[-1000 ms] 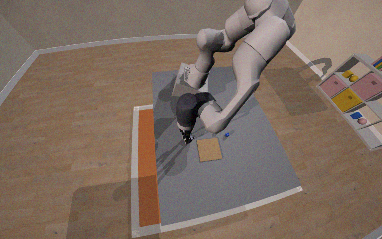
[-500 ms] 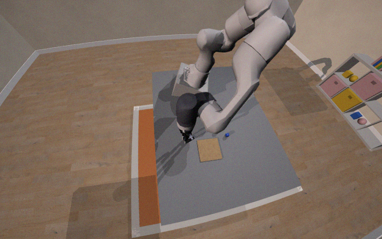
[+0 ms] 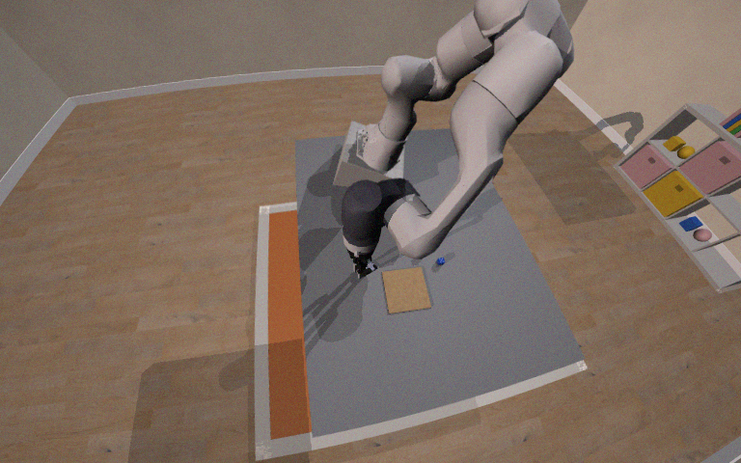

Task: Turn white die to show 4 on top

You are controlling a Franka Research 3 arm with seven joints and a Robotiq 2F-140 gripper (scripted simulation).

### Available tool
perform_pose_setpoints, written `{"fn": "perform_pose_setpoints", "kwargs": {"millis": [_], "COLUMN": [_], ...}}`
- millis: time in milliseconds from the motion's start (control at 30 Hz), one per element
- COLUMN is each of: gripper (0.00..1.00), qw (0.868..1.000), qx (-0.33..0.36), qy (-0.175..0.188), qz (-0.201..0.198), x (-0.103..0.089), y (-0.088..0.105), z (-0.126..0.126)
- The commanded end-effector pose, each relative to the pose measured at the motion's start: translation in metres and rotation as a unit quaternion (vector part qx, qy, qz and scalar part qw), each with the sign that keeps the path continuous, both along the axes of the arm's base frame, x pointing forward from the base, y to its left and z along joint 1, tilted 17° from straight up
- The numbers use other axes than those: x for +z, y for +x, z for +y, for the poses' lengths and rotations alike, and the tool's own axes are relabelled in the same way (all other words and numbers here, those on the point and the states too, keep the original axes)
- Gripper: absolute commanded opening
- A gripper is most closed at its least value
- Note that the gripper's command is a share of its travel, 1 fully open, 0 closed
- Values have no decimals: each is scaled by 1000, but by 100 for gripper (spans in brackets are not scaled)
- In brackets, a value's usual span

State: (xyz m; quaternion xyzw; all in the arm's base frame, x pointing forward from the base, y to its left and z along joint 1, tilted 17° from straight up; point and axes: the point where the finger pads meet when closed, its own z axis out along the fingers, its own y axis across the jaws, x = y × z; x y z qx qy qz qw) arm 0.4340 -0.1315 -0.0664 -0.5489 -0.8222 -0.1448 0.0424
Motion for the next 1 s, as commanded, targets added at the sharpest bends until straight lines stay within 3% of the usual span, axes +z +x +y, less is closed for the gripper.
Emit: {"fn": "perform_pose_setpoints", "kwargs": {"millis": [0, 567, 733, 800, 967], "gripper": [9, 9, 9, 9, 9], "qw": [1000, 1000, 1000, 1000, 1000], "qx": [2, 2, 2, 2, 2], "qy": [-1, -1, -1, -1, -1], "qz": [-1, -1, -1, -1, -1], "x": [-1, 3, 26, 26, 63], "y": [0, 0, -2, -2, -6], "z": [-1, -2, -9, -9, -19]}}
